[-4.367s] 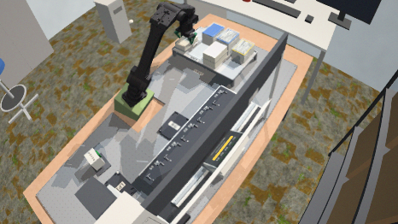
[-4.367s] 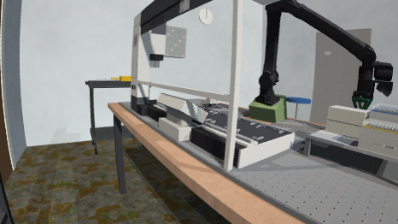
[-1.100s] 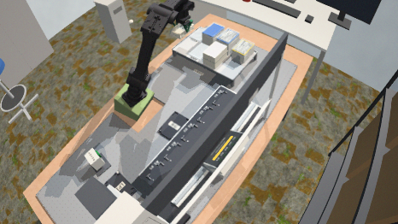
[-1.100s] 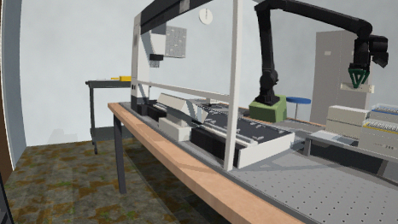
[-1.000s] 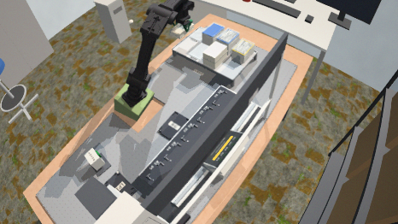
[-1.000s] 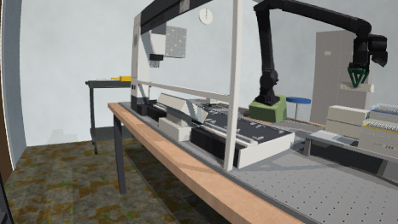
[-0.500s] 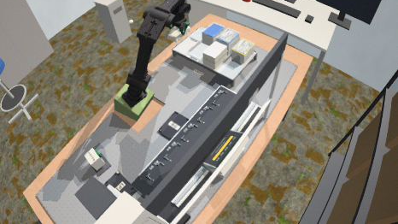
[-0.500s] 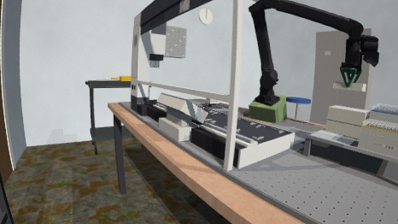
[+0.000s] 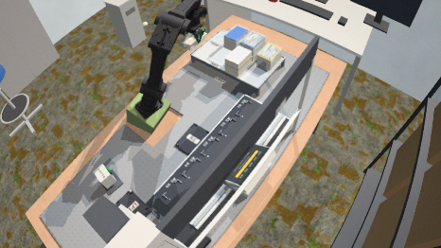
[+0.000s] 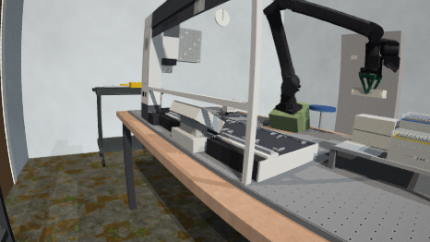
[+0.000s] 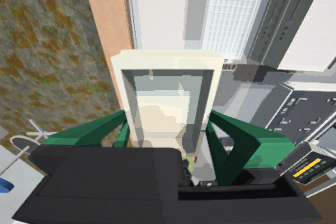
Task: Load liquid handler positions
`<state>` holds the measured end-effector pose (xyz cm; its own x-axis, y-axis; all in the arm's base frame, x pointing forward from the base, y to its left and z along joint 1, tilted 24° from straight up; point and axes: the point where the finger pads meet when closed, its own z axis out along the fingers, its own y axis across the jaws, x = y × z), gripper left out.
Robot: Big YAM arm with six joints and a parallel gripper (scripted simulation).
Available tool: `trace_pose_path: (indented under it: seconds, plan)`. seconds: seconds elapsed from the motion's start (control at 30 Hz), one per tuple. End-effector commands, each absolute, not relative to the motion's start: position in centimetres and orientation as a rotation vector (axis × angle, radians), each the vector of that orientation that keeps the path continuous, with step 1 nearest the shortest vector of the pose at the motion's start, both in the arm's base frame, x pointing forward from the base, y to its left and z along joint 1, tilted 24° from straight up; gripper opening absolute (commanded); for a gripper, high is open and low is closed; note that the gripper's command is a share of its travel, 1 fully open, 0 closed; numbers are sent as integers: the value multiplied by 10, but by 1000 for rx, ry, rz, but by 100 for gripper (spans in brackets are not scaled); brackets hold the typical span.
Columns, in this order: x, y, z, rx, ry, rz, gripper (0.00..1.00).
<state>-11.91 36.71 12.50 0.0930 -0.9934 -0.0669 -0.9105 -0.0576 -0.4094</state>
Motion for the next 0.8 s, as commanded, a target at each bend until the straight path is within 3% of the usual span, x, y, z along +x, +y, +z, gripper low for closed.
trace_pose_path:
  seconds: [0.0, 0.77]
  plan:
    - [-135, 388, 157, -1982, 1900, -182, 0]
    - [-121, 317, 134, -2017, 1885, -279, 0]
